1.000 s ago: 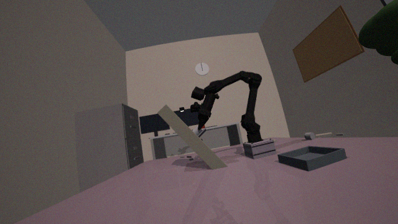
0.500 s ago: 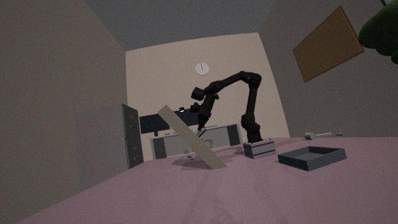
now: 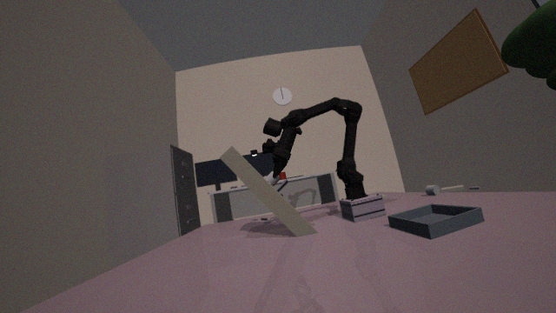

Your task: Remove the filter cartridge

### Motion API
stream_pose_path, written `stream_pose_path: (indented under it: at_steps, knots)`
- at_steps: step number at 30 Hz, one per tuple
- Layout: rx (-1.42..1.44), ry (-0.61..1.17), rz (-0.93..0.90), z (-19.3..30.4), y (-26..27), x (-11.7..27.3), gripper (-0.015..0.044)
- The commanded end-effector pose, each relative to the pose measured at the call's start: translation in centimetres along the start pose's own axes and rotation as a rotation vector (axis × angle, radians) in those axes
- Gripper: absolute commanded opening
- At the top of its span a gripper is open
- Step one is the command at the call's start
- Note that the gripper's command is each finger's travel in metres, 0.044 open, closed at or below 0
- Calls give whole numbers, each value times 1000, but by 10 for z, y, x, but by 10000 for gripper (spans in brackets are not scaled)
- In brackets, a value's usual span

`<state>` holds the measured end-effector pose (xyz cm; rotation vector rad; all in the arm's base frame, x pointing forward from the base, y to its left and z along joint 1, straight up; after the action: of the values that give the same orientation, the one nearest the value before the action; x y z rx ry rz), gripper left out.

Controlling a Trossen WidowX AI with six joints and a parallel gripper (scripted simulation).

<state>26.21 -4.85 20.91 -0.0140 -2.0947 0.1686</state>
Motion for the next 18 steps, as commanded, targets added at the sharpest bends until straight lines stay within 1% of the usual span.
stream_pose_path:
  at_steps: [1,13,18]
  knots:
    - [-1,-12,4,-7,-2,18,0]
    - [-1,-9,3,-7,-2,86,0]
    - [-2,-6,2,-8,2,88,0]
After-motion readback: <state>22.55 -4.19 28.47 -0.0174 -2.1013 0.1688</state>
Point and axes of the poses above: the point midway between the two fingers, 35 mm back from their tips, its own x axis back along the fingers, its own y axis across the jaws, z = x × y, the point moved 4 cm from there along x, back along the fingers, and after that the axes turned 14 degrees about x, right-handed, at the moved point
